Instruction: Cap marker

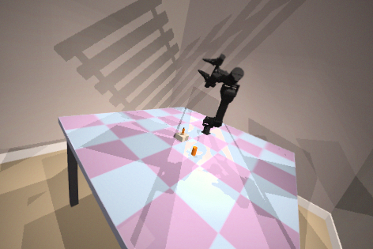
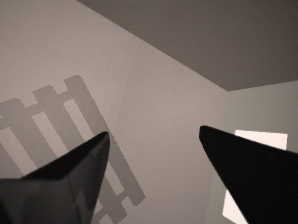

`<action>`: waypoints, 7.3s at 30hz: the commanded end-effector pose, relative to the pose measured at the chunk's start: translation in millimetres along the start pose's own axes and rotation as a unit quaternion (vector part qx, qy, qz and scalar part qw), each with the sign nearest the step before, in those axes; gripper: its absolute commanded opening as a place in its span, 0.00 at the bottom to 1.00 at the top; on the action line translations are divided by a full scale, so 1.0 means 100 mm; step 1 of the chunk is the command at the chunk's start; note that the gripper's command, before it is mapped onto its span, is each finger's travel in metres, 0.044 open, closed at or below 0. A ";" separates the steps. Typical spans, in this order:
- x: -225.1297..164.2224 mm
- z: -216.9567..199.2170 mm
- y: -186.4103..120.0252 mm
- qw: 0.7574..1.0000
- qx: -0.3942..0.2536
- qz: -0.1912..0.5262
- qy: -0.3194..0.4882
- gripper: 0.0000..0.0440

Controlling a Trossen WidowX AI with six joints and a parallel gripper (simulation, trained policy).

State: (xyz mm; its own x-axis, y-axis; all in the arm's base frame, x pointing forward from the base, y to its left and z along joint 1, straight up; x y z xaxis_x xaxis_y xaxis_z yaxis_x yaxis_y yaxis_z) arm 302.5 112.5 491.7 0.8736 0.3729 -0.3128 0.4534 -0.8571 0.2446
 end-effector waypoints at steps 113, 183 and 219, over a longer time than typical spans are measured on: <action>-2.80 0.82 0.89 0.854 0.185 -0.409 0.262 0.69; -1.36 1.94 1.93 0.668 0.381 -0.627 0.126 0.69; -0.30 2.28 1.87 0.580 0.446 -0.682 -0.005 0.70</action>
State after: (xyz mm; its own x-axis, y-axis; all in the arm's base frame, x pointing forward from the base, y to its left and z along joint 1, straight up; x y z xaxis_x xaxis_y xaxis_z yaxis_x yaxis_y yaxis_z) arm 312.6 -143.4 347.0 -0.1840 0.9236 0.3364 0.4806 0.3830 -0.7889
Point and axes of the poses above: the point midway between the two fingers, 35 mm back from their tips, its own y axis out along the fingers, its own z axis across the jaws, x = y × z, the point moved 7 cm from there along -y, back along the fingers, and after that the axes turned 7 degrees about y, right-handed, at the moved point
